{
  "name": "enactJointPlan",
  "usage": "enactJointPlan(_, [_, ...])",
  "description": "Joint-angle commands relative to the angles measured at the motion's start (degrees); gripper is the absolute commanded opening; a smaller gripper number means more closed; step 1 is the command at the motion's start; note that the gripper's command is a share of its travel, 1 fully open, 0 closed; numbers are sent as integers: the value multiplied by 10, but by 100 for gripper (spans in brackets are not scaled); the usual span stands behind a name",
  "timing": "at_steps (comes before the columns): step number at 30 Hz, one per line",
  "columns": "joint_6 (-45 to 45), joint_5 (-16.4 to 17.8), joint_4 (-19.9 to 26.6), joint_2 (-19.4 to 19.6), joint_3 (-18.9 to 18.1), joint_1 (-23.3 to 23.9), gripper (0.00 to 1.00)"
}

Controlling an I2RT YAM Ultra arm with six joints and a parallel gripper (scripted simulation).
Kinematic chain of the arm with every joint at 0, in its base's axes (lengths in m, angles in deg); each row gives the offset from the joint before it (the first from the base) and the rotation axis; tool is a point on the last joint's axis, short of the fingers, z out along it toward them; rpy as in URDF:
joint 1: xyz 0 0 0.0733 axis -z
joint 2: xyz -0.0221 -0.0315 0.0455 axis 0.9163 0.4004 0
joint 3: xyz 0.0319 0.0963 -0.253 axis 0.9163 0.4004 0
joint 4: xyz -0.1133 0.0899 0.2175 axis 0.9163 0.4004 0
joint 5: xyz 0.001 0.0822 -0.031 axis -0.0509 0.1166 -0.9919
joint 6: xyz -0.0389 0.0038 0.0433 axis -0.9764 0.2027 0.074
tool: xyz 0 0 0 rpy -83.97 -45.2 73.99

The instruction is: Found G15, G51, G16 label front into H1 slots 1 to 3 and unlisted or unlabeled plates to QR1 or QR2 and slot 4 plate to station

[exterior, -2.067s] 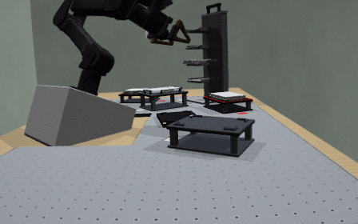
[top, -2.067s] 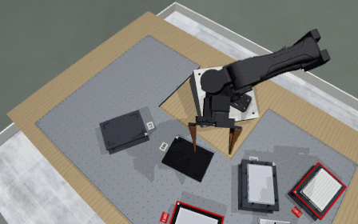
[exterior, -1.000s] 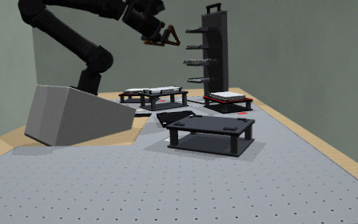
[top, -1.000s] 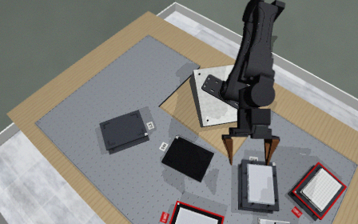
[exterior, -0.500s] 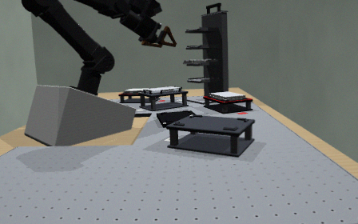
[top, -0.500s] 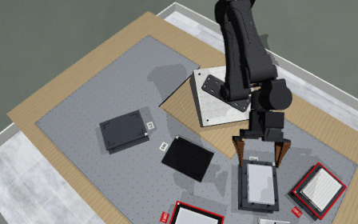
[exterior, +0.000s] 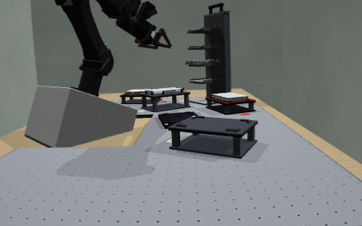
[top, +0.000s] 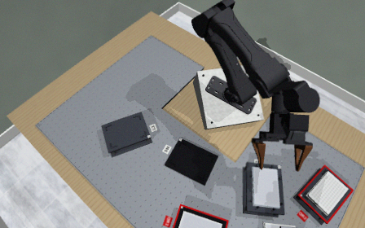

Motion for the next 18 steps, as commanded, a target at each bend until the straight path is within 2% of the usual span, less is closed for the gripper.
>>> enactJointPlan(1, [15,-71,-11,14,-9,-37,100])
enactJointPlan(7, [36,-139,-26,56,-20,-107,100])
enactJointPlan(14, [36,-139,-26,56,-20,-107,100])
enactJointPlan(18, [32,-125,-63,61,9,-92,100])
